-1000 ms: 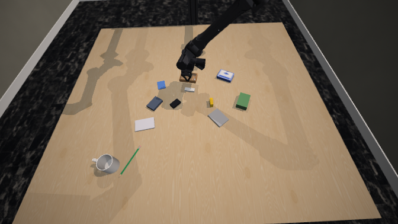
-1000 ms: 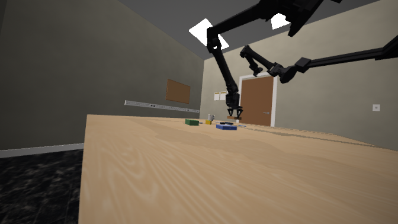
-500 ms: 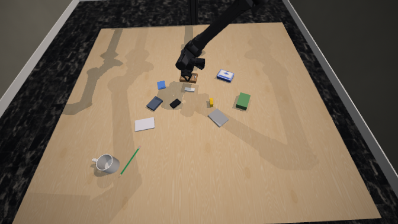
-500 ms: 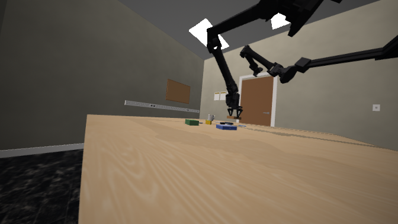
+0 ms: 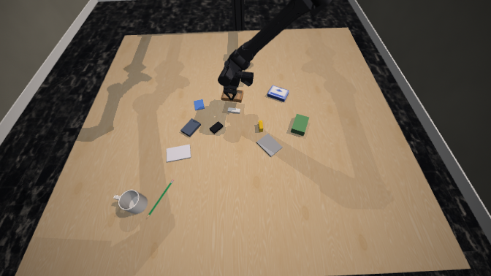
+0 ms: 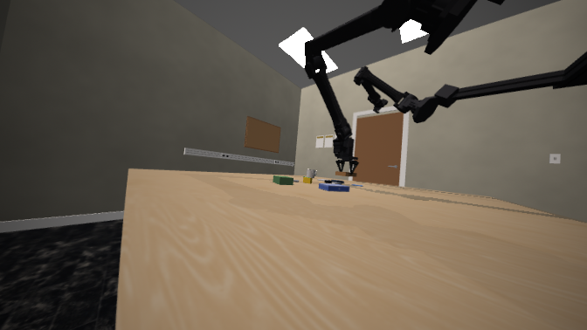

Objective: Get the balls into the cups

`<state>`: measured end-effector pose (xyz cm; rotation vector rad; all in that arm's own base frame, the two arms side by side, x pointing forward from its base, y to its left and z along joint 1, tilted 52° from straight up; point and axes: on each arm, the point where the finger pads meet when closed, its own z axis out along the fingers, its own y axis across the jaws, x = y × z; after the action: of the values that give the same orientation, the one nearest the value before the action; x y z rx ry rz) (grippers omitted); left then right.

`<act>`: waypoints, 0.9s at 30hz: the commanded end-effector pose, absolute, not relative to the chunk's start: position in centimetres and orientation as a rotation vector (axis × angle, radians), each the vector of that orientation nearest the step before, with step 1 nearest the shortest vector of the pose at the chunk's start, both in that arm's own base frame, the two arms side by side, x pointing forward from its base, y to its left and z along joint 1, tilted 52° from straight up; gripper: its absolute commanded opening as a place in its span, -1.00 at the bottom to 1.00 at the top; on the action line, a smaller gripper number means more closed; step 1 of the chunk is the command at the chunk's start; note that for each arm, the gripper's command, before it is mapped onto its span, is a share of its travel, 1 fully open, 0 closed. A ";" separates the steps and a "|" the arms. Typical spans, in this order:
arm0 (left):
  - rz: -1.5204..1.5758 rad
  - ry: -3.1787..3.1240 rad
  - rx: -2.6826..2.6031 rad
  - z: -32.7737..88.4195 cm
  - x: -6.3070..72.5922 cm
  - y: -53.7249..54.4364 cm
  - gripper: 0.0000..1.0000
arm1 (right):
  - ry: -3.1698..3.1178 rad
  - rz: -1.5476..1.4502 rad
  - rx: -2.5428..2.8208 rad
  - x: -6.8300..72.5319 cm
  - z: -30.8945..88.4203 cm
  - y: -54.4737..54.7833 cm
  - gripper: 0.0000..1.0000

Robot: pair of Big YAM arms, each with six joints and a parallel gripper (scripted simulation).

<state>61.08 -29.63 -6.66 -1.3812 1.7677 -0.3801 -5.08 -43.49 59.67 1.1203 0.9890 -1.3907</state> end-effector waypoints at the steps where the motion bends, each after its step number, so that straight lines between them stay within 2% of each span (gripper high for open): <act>1: -0.372 1.775 -1.387 -5.5 61.6 -28.3 0.40 | 0.955 -1.434 1.093 -5.8 62.6 -42.4 1.00; 7: -0.391 1.785 -1.394 -5.6 60.8 -31.0 0.40 | 0.955 -1.434 1.093 -5.8 62.6 -42.4 1.00; 15: -0.317 1.753 -1.416 -7.3 61.3 -28.9 0.40 | 0.955 -1.434 1.093 -5.8 62.6 -42.4 1.00; 27: -0.446 1.727 -1.245 -7.5 60.8 -29.1 0.40 | 0.955 -1.434 1.093 -5.8 62.6 -42.4 1.00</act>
<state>60.99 -29.11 -6.45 -1.3068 1.7076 -0.4493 -5.08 -43.49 59.67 1.1203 0.9890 -1.3907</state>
